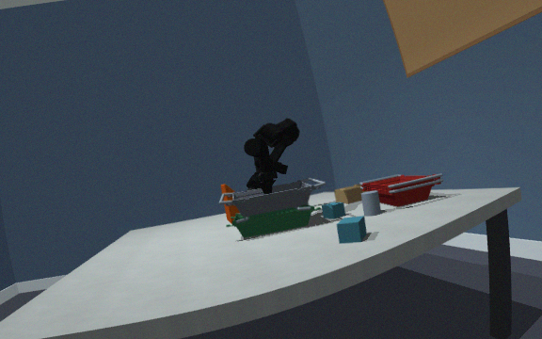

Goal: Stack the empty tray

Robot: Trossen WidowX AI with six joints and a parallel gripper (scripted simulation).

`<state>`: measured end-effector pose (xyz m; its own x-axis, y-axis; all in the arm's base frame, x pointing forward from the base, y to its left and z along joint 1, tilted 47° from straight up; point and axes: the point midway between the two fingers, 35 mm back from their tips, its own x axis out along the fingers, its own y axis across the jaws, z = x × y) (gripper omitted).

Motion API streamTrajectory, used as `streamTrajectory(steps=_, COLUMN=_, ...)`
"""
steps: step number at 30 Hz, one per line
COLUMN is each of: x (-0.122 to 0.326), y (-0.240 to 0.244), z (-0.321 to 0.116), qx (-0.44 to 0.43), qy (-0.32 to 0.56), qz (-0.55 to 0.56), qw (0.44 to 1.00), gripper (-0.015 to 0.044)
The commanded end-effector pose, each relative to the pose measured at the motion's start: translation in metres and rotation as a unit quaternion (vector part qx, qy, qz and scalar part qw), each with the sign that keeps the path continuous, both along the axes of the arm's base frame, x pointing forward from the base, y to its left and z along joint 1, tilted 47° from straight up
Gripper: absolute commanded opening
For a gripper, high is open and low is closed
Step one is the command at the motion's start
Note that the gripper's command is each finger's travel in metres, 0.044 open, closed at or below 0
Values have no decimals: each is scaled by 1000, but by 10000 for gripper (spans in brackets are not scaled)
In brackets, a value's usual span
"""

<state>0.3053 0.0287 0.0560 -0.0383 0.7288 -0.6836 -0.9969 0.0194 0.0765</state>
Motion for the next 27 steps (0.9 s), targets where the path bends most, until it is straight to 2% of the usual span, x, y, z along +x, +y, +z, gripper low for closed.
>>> streamTrajectory(steps=1, x=-7, y=4, z=-8, qx=-1, qy=22, qz=4, qw=1000, gripper=0)
streamTrajectory(steps=22, x=-7, y=4, z=-8, qx=-1, qy=22, qz=4, qw=1000, gripper=0)
streamTrajectory(steps=27, x=-7, y=4, z=-8, qx=-1, qy=22, qz=4, qw=1000, gripper=73)
